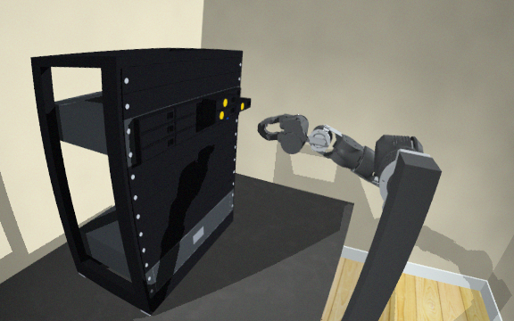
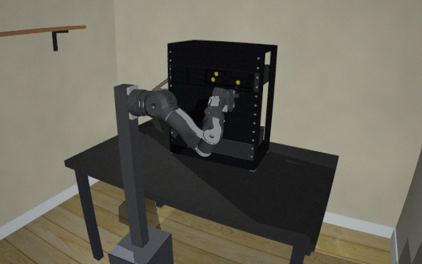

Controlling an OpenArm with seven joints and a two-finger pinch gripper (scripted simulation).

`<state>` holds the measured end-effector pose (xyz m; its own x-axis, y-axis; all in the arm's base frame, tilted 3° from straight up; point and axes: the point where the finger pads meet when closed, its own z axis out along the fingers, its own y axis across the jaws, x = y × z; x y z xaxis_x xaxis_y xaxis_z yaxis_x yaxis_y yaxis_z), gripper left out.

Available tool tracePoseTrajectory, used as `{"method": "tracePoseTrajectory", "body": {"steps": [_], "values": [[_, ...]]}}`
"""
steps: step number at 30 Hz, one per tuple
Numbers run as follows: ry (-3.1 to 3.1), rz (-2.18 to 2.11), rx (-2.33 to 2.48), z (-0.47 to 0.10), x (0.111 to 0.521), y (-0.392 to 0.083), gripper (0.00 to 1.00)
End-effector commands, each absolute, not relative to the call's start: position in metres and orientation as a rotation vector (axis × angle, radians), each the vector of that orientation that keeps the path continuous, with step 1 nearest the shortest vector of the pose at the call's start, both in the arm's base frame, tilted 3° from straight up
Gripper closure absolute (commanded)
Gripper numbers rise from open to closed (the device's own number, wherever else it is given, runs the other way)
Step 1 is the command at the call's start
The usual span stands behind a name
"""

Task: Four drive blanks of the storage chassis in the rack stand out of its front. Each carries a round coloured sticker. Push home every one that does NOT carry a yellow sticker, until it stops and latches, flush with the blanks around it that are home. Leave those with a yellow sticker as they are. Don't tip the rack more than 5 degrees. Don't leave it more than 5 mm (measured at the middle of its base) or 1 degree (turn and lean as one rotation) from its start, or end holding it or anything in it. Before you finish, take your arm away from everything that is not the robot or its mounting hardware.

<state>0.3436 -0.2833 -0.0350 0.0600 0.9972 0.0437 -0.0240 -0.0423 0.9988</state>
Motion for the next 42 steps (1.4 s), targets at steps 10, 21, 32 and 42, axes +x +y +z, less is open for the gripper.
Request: {"method": "tracePoseTrajectory", "body": {"steps": [10, 21, 32, 42], "values": [[1.128, 1.209, 1.262, -0.037, 0.333, -0.283, 1.00], [1.127, 1.207, 1.263, -0.037, 0.331, -0.283, 1.00], [1.127, 1.207, 1.263, -0.037, 0.331, -0.283, 1.00], [1.127, 1.207, 1.263, -0.037, 0.331, -0.283, 1.00]]}}
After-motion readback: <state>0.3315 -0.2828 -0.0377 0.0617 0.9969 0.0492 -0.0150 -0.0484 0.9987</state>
